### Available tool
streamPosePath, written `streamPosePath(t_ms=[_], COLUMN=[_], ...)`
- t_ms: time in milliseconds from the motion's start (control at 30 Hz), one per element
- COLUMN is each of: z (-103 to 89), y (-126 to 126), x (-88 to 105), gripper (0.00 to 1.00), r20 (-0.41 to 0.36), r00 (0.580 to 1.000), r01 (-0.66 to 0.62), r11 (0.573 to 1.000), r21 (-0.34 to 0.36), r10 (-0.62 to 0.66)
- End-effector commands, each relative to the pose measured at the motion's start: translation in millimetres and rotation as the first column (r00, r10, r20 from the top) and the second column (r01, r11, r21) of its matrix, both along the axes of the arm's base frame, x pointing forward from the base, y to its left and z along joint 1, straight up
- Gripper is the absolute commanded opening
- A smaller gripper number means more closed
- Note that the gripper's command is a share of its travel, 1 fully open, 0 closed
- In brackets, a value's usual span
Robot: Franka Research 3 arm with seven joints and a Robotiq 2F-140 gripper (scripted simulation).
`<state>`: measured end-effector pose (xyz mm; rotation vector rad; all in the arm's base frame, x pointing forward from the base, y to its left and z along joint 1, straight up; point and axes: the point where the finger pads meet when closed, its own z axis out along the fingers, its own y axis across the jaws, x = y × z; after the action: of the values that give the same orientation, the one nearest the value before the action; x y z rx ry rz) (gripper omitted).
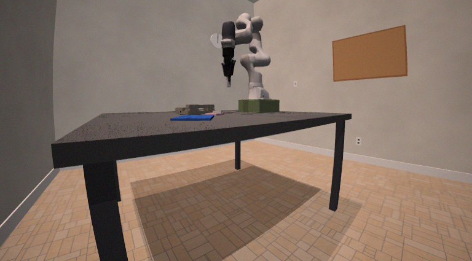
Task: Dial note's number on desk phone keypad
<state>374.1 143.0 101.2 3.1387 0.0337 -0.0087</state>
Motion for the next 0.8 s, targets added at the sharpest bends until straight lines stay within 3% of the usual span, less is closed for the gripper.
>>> streamPosePath(t_ms=[0,367,767], z=[0.9,0.9,0.7], y=[0.8,1.2,2.6], x=[2.4,21.1,83.5], gripper=[0.00,0.00,0.00], r20=[0.005,0.005,0.005], r00=[1.000,1.000,1.000], r01=[-0.006,-0.005,-0.005], r11=[1.000,1.000,1.000], r21=[0.002,0.003,0.003], r10=[0.006,0.005,0.005])
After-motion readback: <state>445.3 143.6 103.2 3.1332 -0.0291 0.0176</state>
